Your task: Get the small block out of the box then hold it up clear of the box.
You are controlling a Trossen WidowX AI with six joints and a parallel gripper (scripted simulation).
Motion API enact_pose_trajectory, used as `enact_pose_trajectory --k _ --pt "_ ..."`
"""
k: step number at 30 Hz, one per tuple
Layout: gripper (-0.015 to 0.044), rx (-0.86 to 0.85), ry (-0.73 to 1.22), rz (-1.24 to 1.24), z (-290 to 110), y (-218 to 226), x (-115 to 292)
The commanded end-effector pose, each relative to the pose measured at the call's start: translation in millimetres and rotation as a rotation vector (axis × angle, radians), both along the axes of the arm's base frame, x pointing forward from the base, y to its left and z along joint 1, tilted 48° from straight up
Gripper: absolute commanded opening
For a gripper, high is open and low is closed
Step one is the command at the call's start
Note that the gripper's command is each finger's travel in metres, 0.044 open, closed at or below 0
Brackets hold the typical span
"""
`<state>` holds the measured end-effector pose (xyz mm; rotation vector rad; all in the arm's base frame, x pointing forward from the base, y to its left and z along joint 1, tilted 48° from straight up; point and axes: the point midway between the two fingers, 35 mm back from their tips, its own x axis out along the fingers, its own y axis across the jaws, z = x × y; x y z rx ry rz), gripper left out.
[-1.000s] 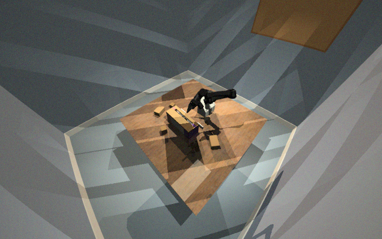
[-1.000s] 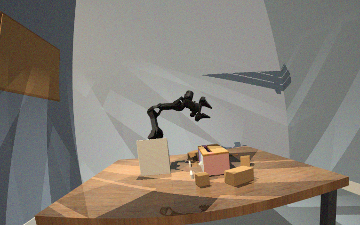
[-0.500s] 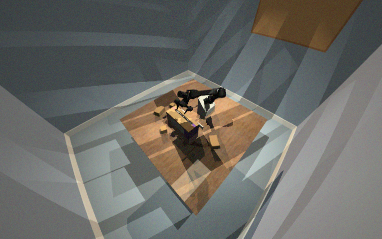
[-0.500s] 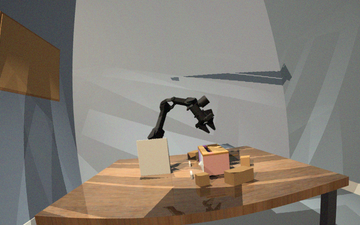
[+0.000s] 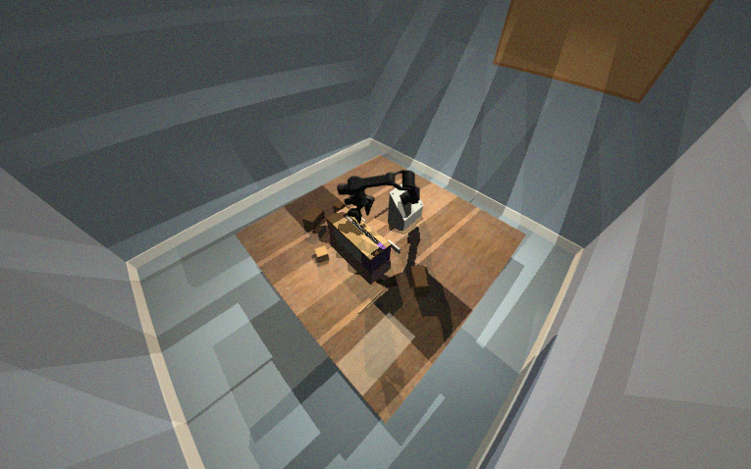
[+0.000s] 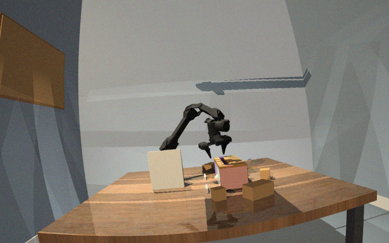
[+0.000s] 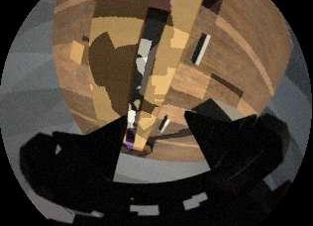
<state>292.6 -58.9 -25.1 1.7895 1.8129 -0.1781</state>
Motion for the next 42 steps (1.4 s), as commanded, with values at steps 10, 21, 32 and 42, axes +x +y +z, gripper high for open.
enact_pose_trajectory --k 10,21,32,42 --pt "0.04 0.111 0.341 -0.103 -5.6 0.8 -10.1" --pt "0.04 0.11 0.341 -0.104 -17.1 12.6 -9.1" --pt "0.04 0.109 0.341 -0.105 -29.4 26.1 -8.9" --pt "0.04 0.111 0.341 -0.105 -39.8 38.3 -9.6"
